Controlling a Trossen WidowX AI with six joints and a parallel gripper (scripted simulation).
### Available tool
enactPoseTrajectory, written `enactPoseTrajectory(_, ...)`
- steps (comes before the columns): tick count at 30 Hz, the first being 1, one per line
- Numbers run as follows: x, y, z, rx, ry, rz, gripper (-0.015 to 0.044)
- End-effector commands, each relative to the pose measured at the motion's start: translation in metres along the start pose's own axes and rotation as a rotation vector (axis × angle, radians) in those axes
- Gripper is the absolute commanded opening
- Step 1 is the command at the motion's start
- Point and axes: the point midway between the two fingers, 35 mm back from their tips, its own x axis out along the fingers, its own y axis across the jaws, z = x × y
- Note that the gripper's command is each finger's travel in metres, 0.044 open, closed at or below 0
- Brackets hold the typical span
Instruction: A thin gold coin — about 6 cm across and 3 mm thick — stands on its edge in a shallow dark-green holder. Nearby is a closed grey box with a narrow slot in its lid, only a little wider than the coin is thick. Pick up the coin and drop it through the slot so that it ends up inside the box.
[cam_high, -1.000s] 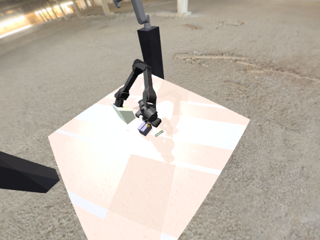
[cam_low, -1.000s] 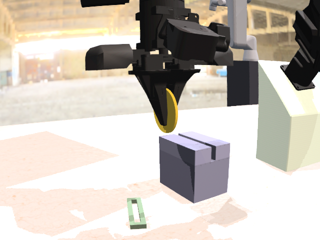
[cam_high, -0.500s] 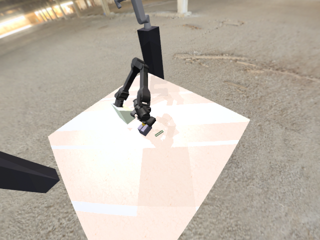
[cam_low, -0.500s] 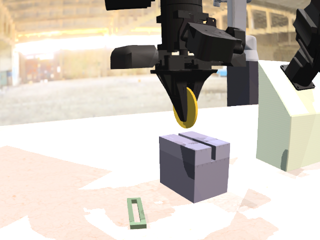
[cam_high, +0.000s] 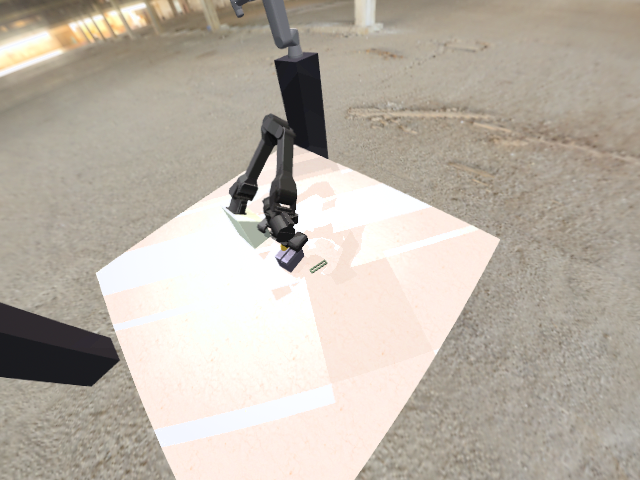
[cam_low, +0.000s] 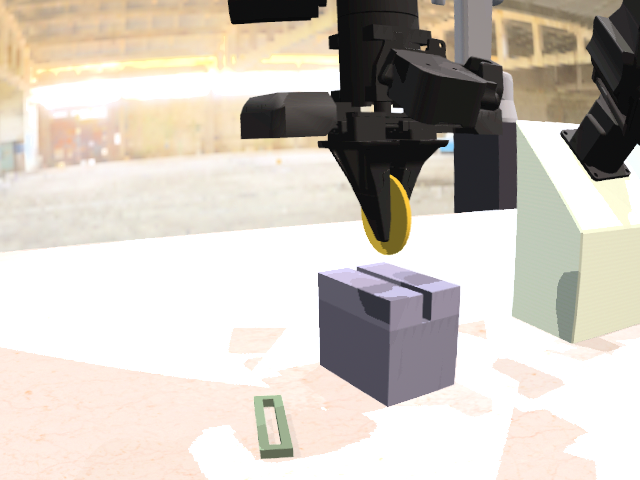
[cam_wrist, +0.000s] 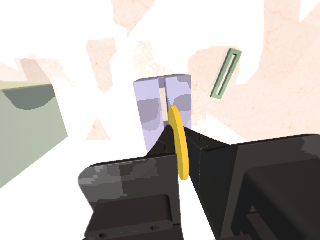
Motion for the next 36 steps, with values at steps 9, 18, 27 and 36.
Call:
enactPoseTrajectory(9,-0.003,0.003,-0.003,-0.010,0.001,0.000,0.0000)
enactPoseTrajectory(18,-0.002,0.002,-0.001,-0.009,-0.002,0.000,0.0000)
enactPoseTrajectory(27,0.002,0.003,-0.002,-0.002,-0.003,0.000,0.0000)
enactPoseTrajectory(36,0.007,0.004,-0.001,0.001,-0.003,0.000,0.0000)
